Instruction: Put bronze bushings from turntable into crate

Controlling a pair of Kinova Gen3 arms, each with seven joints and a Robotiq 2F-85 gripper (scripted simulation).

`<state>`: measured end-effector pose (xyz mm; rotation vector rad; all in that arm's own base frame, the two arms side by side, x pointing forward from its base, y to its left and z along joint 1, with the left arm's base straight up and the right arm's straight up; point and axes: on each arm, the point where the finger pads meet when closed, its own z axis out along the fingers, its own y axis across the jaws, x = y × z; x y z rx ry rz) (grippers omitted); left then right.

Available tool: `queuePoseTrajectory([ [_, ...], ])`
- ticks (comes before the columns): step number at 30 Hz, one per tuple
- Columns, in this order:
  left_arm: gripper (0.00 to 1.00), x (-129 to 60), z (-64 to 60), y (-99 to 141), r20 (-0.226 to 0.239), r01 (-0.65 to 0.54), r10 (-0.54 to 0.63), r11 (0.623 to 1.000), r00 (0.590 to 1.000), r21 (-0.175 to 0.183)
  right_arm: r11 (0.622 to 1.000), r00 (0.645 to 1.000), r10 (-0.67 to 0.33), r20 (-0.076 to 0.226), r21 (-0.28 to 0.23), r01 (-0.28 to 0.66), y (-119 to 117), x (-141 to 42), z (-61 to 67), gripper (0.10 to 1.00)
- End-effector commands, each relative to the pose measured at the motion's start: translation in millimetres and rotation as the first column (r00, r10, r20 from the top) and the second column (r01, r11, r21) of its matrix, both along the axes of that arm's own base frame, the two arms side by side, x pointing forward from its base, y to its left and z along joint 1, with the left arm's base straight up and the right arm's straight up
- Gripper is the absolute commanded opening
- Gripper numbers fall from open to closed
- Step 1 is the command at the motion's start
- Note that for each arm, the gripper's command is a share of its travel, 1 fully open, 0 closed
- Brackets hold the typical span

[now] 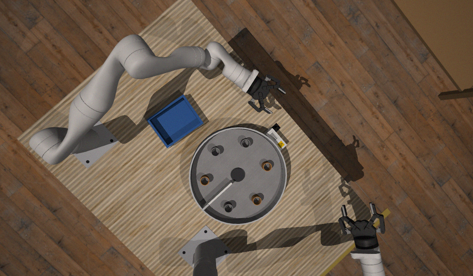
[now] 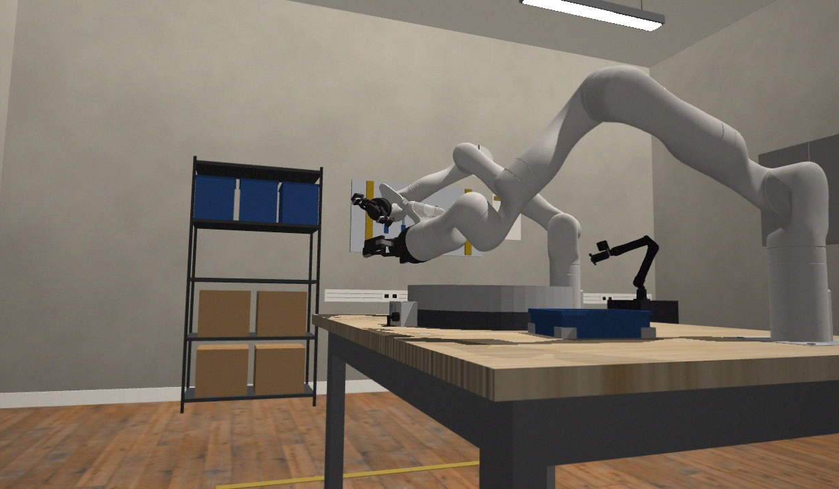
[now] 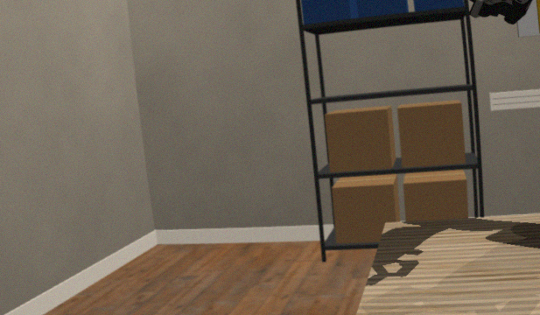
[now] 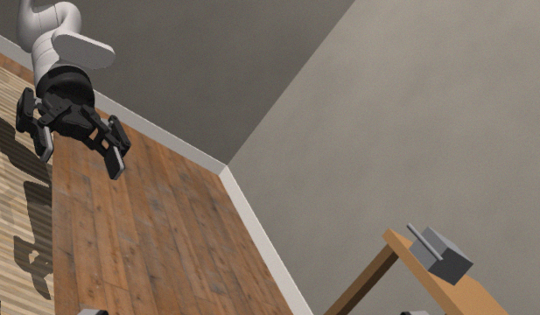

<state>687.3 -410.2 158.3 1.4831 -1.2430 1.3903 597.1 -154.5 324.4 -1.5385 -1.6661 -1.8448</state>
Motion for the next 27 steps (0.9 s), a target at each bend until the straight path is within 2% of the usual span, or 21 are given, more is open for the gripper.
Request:
queuePoseTrajectory([
  [1,1.000,0.4,2.2,-0.2,0.003,0.000,0.000,1.000,1.000,-0.001,1.000,1.000,0.000,0.002,-0.001,0.000,0.1,0.1,1.4,1.000],
  [20,1.000,0.6,2.3,0.4,0.004,0.000,0.000,1.000,1.000,0.000,1.000,1.000,0.001,0.002,-0.002,-0.001,0.8,0.0,1.4,1.000],
  [24,1.000,2.2,2.4,6.5,0.011,-0.002,0.002,1.000,1.000,0.008,1.000,1.000,0.016,-0.007,-0.008,-0.016,9.1,-0.8,1.0,1.000],
  [27,1.000,5.2,2.6,18.2,0.026,-0.006,0.005,1.000,1.000,0.023,0.999,0.999,0.042,-0.022,-0.019,-0.043,24.5,-2.8,0.2,1.000],
])
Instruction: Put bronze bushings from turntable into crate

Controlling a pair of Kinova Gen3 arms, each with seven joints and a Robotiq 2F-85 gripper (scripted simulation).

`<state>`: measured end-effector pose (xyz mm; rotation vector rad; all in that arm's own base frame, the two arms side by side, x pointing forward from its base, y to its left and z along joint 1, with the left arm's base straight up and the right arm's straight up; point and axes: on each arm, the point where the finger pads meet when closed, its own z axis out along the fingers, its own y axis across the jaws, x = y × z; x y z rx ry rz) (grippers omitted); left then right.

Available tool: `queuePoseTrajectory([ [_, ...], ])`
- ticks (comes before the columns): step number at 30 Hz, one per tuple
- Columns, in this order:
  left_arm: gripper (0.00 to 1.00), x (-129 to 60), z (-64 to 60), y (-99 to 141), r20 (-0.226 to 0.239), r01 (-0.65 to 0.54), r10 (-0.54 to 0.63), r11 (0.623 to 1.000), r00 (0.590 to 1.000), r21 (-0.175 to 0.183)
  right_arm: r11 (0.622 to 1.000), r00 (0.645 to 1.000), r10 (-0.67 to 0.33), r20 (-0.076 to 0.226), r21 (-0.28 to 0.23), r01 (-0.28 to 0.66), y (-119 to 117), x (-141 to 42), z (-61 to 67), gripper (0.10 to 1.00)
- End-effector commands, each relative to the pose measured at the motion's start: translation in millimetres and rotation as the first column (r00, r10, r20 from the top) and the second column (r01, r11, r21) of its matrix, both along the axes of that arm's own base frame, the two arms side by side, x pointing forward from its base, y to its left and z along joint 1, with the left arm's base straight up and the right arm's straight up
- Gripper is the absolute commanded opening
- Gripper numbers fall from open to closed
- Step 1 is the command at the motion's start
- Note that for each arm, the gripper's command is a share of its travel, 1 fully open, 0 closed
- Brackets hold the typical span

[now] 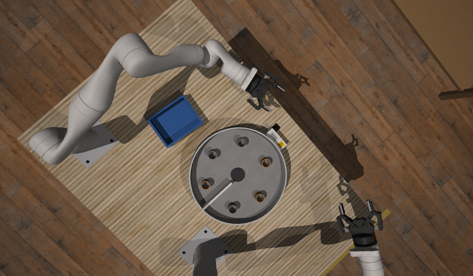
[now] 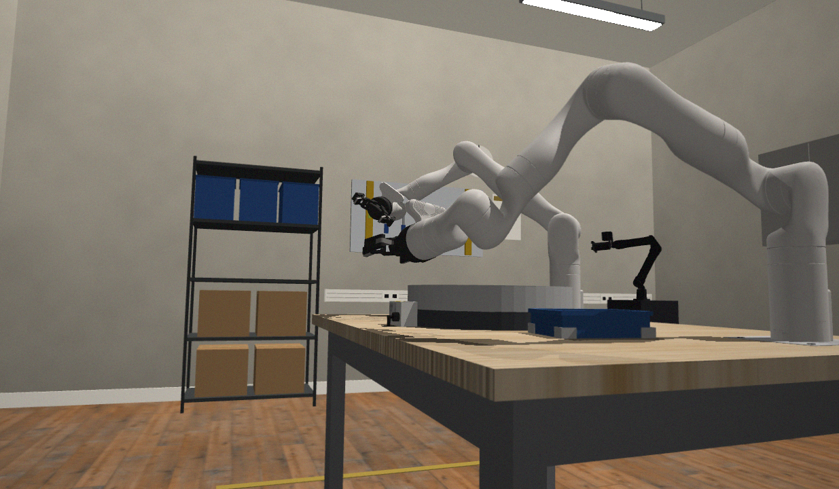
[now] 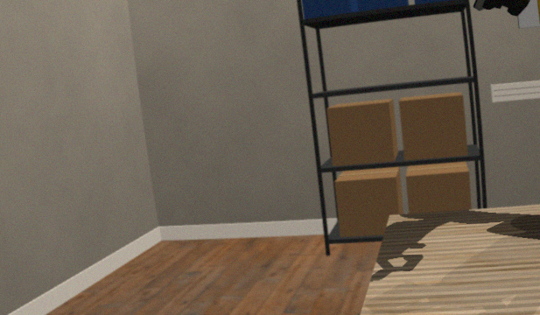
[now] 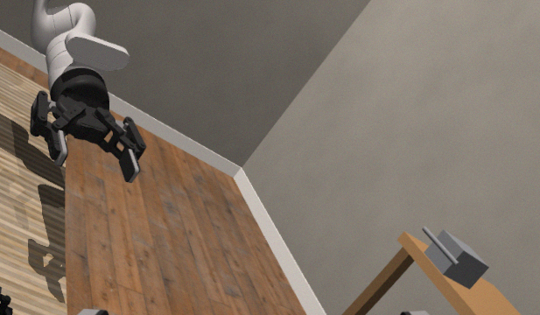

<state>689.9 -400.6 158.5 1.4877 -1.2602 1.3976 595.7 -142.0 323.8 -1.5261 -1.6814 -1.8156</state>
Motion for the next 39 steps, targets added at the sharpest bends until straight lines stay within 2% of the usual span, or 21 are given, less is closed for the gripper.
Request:
queuePoseTrajectory([
  [1,1.000,4.0,2.5,14.2,0.021,-0.005,0.004,1.000,1.000,0.018,0.999,0.999,0.033,-0.017,-0.015,-0.034,19.2,-2.5,0.4,1.000],
  [5,1.000,10.9,2.9,46.8,0.059,-0.016,0.012,0.998,0.998,0.062,0.993,0.993,0.103,-0.056,-0.047,-0.105,58.7,-10.4,-2.2,1.000],
  [7,1.000,10.9,2.9,46.8,0.059,-0.016,0.012,0.998,0.998,0.062,0.993,0.993,0.103,-0.056,-0.047,-0.105,58.7,-10.4,-2.2,1.000],
  [8,1.000,12.9,2.9,57.6,0.071,-0.020,0.014,0.997,0.997,0.076,0.990,0.990,0.125,-0.069,-0.058,-0.129,71.1,-13.6,-3.1,1.000],
  [11,1.000,18.6,2.8,96.9,0.112,-0.035,0.021,0.991,0.993,0.129,0.973,0.973,0.199,-0.114,-0.097,-0.210,113.4,-27.2,-6.8,1.000],
  [14,1.000,22.7,2.1,146.8,0.158,-0.056,0.025,0.979,0.987,0.196,0.940,0.945,0.283,-0.166,-0.147,-0.308,160.1,-48.0,-12.0,1.000],
  [17,1.000,23.1,0.9,195.3,0.205,-0.082,0.025,0.958,0.979,0.274,0.904,0.915,0.345,-0.208,-0.190,-0.384,194.4,-67.8,-16.7,1.000],
  [20,1.000,21.3,-0.2,239.8,0.228,-0.097,0.023,0.943,0.973,0.319,0.864,0.886,0.395,-0.243,-0.230,-0.448,223.9,-88.1,-21.4,1.000],
  [22,1.000,19.2,-0.9,261.8,0.241,-0.106,0.021,0.932,0.970,0.348,0.857,0.881,0.403,-0.249,-0.236,-0.459,228.3,-91.6,-22.3,1.000],
  [24,1.000,19.2,-0.9,261.8,0.241,-0.106,0.021,0.932,0.970,0.348,0.857,0.881,0.403,-0.249,-0.236,-0.459,228.3,-91.6,-22.3,1.000],
  [25,1.000,16.1,-1.7,286.2,0.254,-0.117,0.018,0.918,0.967,0.379,0.847,0.874,0.412,-0.256,-0.245,-0.471,233.6,-95.8,-23.2,1.000],
  [30,1.000,9.4,-3.1,324.9,0.272,-0.132,0.012,0.894,0.962,0.429,0.808,0.848,0.448,-0.283,-0.278,-0.519,253.4,-113.1,-27.3,1.000],
  [32,1.000,8.4,-3.2,329.8,0.274,-0.134,0.011,0.890,0.962,0.435,0.791,0.837,0.461,-0.294,-0.291,-0.538,260.8,-120.2,-28.9,1.000],
  [39,1.000,-1.1,-4.6,369.4,0.288,-0.149,0.004,0.862,0.958,0.484,0.725,0.798,0.504,-0.331,-0.340,-0.599,285.0,-146.4,-35.1,1.000],
])
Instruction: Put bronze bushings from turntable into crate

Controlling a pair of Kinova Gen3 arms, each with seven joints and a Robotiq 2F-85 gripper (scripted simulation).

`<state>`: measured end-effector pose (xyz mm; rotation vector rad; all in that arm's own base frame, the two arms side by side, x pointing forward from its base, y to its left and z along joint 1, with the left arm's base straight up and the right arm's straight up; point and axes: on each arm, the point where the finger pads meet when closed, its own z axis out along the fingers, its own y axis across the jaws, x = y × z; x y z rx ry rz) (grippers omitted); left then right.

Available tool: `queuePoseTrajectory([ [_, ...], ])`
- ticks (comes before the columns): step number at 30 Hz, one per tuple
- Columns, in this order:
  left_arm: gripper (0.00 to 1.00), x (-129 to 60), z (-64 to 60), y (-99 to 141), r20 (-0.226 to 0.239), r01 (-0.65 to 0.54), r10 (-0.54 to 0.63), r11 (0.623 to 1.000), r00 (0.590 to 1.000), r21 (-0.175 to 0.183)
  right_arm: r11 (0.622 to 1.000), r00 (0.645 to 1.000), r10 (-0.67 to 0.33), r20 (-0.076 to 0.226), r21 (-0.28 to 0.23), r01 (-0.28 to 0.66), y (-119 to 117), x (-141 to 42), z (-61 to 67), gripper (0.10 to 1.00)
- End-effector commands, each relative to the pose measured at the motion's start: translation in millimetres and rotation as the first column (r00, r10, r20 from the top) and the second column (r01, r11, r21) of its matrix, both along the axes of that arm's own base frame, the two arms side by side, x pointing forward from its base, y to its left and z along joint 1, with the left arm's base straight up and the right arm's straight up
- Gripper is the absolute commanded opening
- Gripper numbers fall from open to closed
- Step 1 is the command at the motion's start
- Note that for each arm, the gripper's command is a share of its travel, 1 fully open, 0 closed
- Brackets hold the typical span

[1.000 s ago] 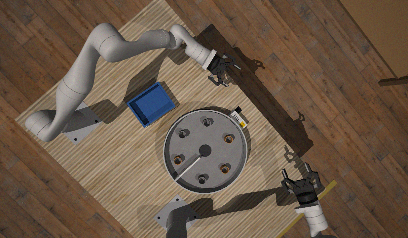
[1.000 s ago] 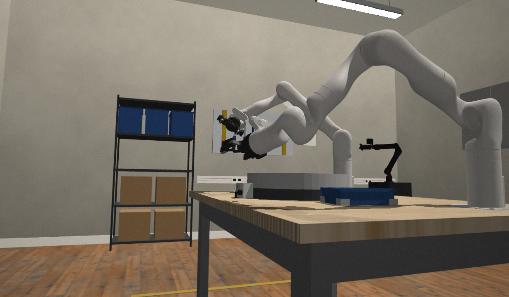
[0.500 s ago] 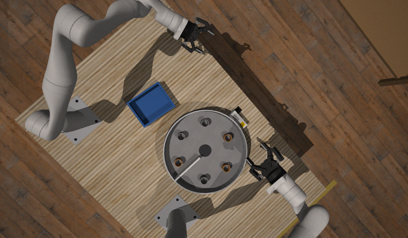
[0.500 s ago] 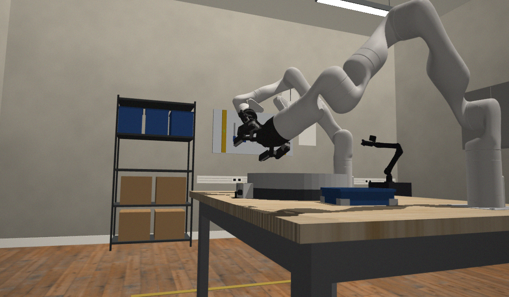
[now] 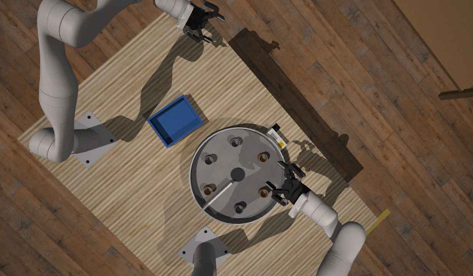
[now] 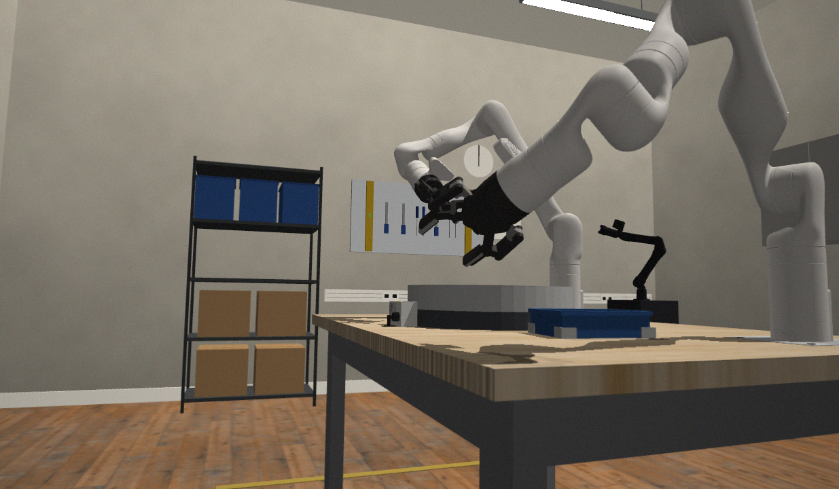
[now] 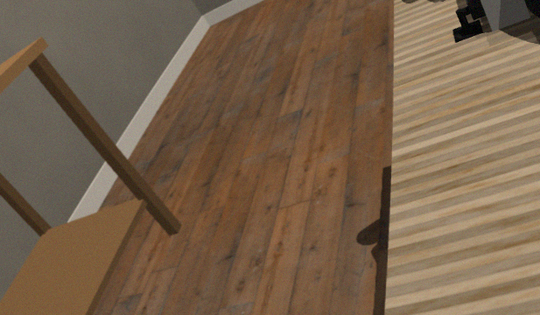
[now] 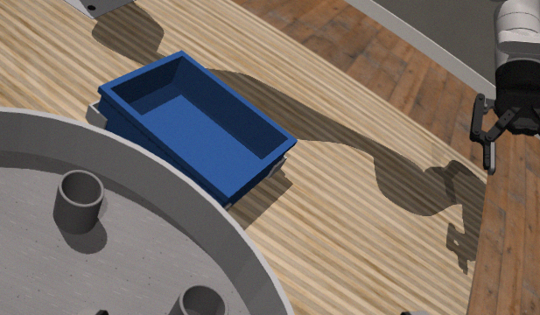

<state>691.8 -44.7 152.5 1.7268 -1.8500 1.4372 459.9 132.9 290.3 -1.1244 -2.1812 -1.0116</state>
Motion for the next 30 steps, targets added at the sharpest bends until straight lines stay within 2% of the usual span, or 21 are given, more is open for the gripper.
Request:
queuePoseTrajectory([
  [1,1.000,-3.0,1.4,13.6,0.008,-0.003,0.003,1.000,1.000,0.020,0.999,1.000,0.031,0.000,-0.029,-0.031,10.1,-10.6,-1.7,1.000],
  [2,1.000,-3.0,1.4,13.6,0.008,-0.003,0.003,1.000,1.000,0.020,0.999,1.000,0.031,0.000,-0.029,-0.031,10.1,-10.6,-1.7,1.000],
  [3,1.000,-7.3,0.9,28.7,0.012,-0.007,0.006,0.999,1.000,0.043,0.996,0.998,0.064,-0.001,-0.058,-0.064,19.0,-21.7,-4.3,1.000],
  [9,1.000,-16.6,-0.1,58.0,0.019,-0.015,0.013,0.996,1.000,0.087,0.985,0.992,0.130,-0.003,-0.117,-0.129,34.8,-44.0,-9.6,1.000],
  [17,1.000,-32.7,-1.5,100.8,0.026,-0.026,0.022,0.988,0.999,0.151,0.952,0.973,0.229,-0.002,-0.209,-0.225,54.1,-78.2,-17.9,1.000],
  [19,1.000,-32.7,-1.5,100.8,0.026,-0.026,0.022,0.988,0.999,0.151,0.952,0.973,0.229,-0.002,-0.209,-0.225,54.1,-78.2,-17.9,1.000],
  [20,1.000,-38.8,-1.9,115.0,0.027,-0.029,0.025,0.985,0.999,0.172,0.935,0.964,0.266,0.000,-0.245,-0.258,59.8,-90.7,-21.0,1.000],
  [30,1.000,-62.6,-3.2,163.7,0.028,-0.041,0.035,0.969,0.999,0.245,0.854,0.918,0.397,0.009,-0.371,-0.366,74.1,-133.3,-31.6,1.000],
])
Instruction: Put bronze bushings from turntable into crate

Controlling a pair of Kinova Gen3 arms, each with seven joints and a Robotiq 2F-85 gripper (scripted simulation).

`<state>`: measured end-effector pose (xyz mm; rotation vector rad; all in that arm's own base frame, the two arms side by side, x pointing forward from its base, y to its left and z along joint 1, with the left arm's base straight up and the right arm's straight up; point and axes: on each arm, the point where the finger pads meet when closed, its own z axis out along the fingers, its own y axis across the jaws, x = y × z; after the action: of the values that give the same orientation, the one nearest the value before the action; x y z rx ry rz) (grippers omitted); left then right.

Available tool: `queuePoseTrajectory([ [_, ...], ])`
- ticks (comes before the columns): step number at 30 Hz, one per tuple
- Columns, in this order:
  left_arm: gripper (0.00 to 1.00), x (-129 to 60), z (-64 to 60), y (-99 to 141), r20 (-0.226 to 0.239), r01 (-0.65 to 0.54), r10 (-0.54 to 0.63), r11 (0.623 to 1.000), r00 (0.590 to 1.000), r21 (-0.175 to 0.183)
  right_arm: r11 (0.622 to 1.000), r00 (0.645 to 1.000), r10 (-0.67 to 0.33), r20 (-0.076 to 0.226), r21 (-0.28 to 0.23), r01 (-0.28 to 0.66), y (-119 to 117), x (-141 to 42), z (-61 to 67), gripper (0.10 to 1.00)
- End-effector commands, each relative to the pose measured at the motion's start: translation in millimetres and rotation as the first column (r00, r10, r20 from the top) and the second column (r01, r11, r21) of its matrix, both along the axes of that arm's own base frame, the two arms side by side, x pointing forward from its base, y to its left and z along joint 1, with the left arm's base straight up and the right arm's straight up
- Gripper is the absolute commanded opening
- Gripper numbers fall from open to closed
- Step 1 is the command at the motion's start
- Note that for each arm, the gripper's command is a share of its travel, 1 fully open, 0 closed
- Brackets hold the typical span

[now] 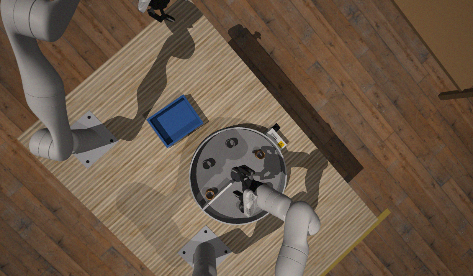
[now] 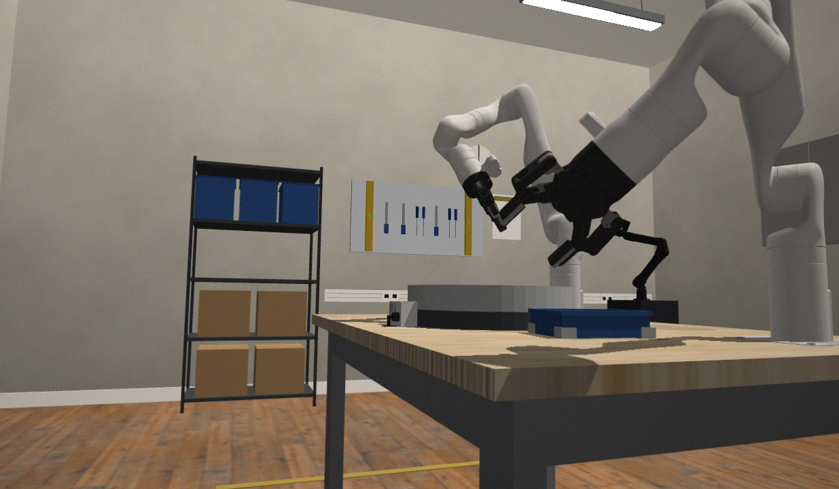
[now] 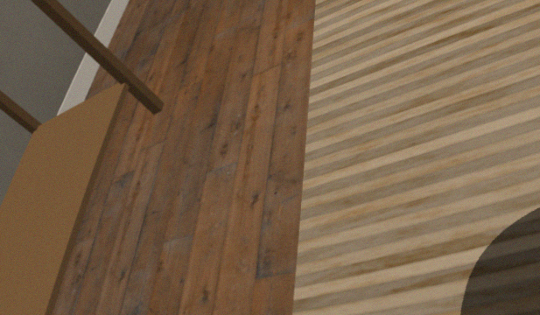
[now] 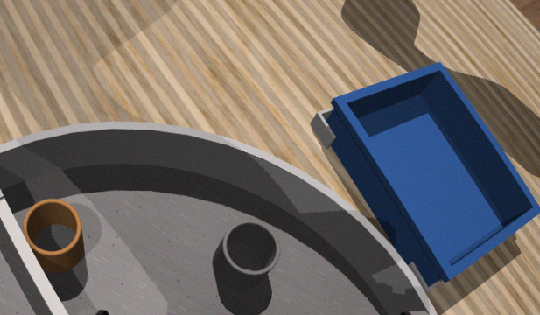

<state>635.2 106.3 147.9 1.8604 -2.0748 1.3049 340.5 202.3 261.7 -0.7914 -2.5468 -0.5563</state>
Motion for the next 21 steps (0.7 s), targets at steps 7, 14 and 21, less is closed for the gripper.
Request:
queuePoseTrajectory([
  [7,1.000,-25.1,0.7,45.8,-0.002,-0.011,0.011,0.997,1.000,0.071,0.981,0.986,0.151,0.066,-0.134,-0.142,9.9,-41.9,-9.8,1.000],
  [14,1.000,-45.3,0.3,76.9,-0.009,-0.019,0.020,0.993,1.000,0.120,0.942,0.954,0.274,0.121,-0.235,-0.240,11.6,-68.8,-16.2,1.000],
  [21,1.000,-68.8,0.1,108.9,-0.019,-0.025,0.029,0.985,0.999,0.170,0.886,0.902,0.394,0.176,-0.332,-0.323,10.7,-90.3,-20.6,1.000],
])
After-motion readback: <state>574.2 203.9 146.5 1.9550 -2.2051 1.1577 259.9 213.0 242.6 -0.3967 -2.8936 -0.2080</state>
